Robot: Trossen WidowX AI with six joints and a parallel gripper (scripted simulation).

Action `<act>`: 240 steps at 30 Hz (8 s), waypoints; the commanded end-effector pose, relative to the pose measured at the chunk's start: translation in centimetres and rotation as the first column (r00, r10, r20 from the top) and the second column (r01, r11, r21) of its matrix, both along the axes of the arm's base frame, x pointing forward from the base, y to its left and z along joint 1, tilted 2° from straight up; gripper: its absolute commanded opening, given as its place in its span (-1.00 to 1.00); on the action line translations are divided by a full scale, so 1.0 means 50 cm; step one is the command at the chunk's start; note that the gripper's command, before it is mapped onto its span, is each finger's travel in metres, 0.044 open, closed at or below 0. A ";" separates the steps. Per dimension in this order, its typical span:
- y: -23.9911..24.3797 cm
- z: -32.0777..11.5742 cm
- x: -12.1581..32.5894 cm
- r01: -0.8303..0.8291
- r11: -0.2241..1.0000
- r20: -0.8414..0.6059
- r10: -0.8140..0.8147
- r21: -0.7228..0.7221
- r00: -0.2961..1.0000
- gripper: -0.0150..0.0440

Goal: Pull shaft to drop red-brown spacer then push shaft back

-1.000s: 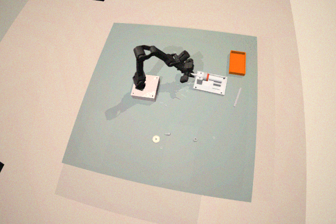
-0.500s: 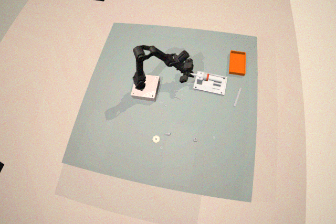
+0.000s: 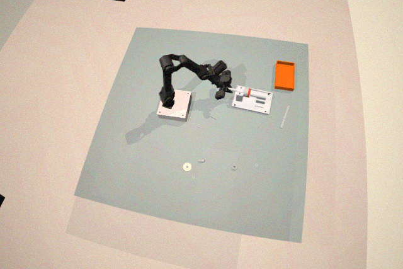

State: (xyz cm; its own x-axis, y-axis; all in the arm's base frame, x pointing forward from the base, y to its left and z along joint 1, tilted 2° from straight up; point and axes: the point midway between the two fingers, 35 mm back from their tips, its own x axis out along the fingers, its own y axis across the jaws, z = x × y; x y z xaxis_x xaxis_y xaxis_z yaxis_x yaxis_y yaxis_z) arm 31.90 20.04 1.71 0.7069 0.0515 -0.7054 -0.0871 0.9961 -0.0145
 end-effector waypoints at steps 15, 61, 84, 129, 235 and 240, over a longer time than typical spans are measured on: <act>-0.001 0.000 -0.005 0.002 1.000 -0.001 -0.002 0.002 1.000 -0.49; -0.001 0.000 -0.015 0.002 1.000 -0.001 -0.002 0.002 1.000 -0.49; -0.002 0.000 -0.021 0.002 1.000 -0.001 -0.002 0.002 1.000 -0.49; -0.003 -0.001 -0.031 0.002 1.000 -0.002 -0.002 0.002 1.000 -0.49; -0.005 -0.001 -0.055 0.002 1.000 -0.003 -0.002 0.002 1.000 -0.49; -0.005 -0.001 -0.056 0.002 1.000 -0.003 -0.002 0.002 1.000 -0.49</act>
